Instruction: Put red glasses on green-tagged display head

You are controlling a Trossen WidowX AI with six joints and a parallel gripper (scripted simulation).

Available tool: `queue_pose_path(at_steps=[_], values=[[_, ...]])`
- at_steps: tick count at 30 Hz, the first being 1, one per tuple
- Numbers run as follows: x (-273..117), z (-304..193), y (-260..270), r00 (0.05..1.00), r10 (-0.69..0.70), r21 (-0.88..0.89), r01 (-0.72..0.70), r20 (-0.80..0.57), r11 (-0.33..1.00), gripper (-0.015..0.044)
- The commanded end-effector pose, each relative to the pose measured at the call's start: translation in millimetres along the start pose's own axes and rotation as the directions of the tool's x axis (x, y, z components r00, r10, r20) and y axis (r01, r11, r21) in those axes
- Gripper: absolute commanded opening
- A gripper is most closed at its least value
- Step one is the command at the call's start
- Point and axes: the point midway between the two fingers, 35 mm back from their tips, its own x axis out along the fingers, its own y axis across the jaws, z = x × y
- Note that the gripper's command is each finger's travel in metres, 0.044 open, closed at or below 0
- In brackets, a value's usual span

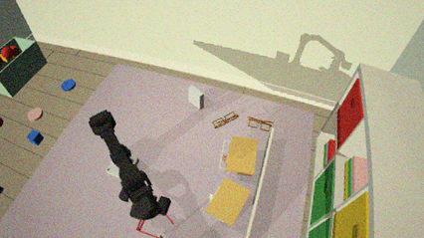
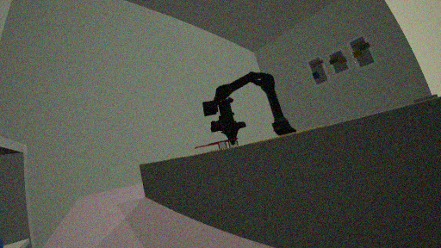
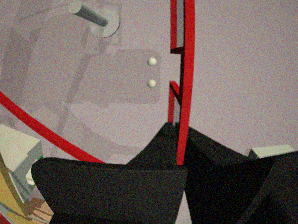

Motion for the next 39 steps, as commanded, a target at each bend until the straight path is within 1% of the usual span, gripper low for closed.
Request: queue_pose_path(at_steps=[1,18,32,39], values=[[-6,3,2,1.0,0.005,-0.004,-0.005,0.009,1.0,0.0],[-8,71,19,1.0,0.006,-0.004,-0.006,0.015,1.0,0.0],[-7,72,19,1.0,0.006,-0.004,-0.006,0.015,1.0,0.0],[17,73,20,1.0,0.006,-0.004,-0.006,0.015,1.0,0.0]])
